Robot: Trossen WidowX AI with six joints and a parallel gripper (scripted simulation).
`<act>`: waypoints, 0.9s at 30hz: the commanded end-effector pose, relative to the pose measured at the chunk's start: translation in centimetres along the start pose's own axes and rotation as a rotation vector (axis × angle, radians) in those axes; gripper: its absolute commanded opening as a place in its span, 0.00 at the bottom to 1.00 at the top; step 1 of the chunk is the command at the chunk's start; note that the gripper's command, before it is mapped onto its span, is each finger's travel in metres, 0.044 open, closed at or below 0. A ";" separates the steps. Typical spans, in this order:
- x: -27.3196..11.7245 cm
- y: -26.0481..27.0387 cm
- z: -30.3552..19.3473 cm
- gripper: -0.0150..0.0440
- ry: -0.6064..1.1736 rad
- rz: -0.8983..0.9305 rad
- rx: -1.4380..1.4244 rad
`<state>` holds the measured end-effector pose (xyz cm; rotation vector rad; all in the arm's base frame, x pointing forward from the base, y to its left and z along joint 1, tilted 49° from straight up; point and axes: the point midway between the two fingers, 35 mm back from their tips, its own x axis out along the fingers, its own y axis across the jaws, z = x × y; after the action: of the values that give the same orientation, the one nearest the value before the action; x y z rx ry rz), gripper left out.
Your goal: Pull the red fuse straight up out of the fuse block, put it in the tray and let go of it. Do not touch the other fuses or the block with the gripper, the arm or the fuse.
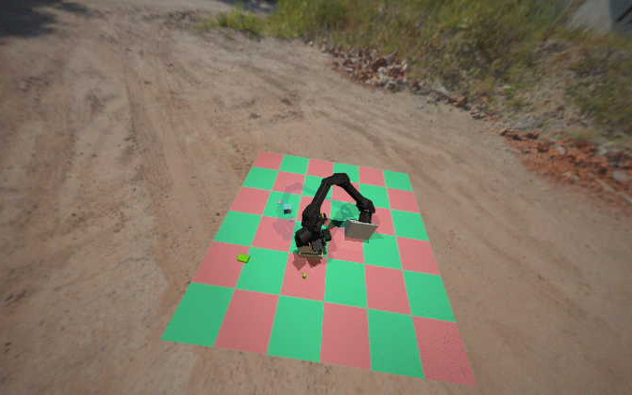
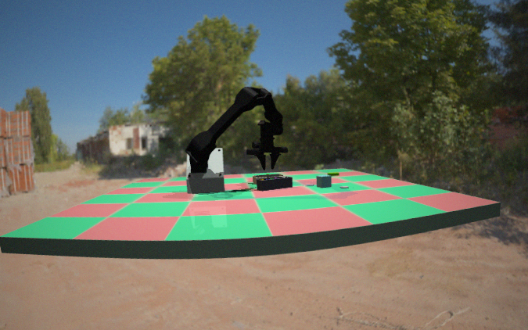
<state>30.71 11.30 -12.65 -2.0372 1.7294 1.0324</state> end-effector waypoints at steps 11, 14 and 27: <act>-3.7 0.1 0.0 0.81 0.004 0.001 -0.007; -3.7 0.1 0.0 0.81 0.004 0.001 -0.007; -3.7 0.0 0.0 0.81 0.007 -0.005 -0.012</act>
<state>30.58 14.03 -10.13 -2.0537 1.7253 1.0379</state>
